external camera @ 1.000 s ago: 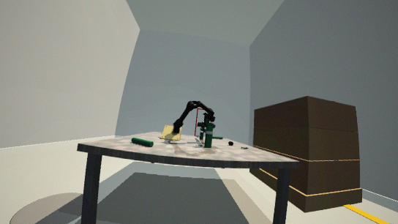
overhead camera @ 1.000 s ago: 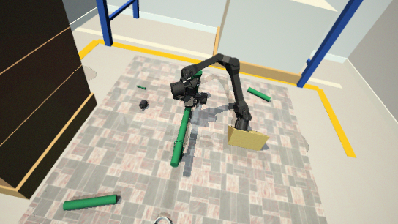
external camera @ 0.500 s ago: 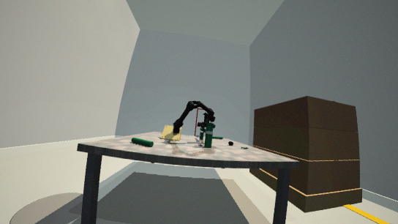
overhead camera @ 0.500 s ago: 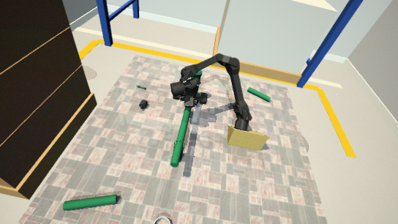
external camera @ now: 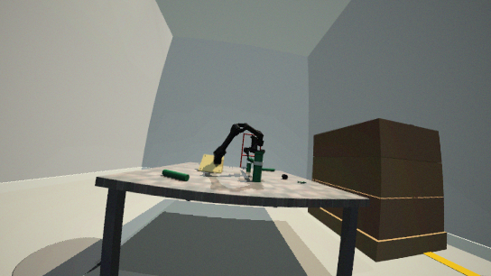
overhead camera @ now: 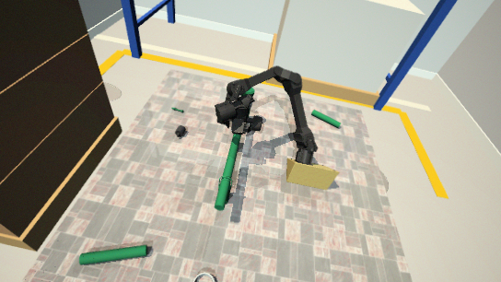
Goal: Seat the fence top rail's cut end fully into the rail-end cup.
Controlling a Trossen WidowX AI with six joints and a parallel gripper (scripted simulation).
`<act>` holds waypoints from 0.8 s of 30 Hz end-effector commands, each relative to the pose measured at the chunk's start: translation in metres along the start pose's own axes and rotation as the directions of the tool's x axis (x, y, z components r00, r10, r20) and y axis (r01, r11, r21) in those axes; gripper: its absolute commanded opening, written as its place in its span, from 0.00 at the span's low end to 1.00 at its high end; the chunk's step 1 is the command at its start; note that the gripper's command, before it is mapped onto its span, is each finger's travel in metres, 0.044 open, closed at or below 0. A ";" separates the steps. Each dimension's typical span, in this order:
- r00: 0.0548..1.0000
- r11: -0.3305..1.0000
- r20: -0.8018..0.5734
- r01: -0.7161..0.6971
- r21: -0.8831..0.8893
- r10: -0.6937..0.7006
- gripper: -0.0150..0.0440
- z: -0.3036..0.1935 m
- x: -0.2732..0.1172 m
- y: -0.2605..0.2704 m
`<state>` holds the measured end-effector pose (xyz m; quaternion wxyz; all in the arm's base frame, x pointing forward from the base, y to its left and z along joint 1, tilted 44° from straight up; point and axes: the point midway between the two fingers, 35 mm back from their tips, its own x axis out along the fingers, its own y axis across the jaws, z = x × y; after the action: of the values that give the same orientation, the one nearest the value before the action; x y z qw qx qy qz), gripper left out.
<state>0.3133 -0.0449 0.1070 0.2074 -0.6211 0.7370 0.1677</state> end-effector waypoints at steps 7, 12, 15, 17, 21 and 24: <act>0.995 0.996 0.053 0.084 -0.008 -0.084 1.00 0.004 -0.039 0.003; 0.992 0.994 0.066 0.104 -0.011 -0.103 1.00 0.005 -0.048 0.004; 0.992 0.994 0.066 0.104 -0.011 -0.103 1.00 0.005 -0.048 0.004; 0.992 0.994 0.066 0.104 -0.011 -0.103 1.00 0.005 -0.048 0.004; 0.992 0.994 0.066 0.104 -0.011 -0.103 1.00 0.005 -0.048 0.004; 0.992 0.994 0.066 0.104 -0.011 -0.103 1.00 0.005 -0.048 0.004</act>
<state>0.3167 -0.0019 0.1273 0.2369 -0.6548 0.6950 0.1791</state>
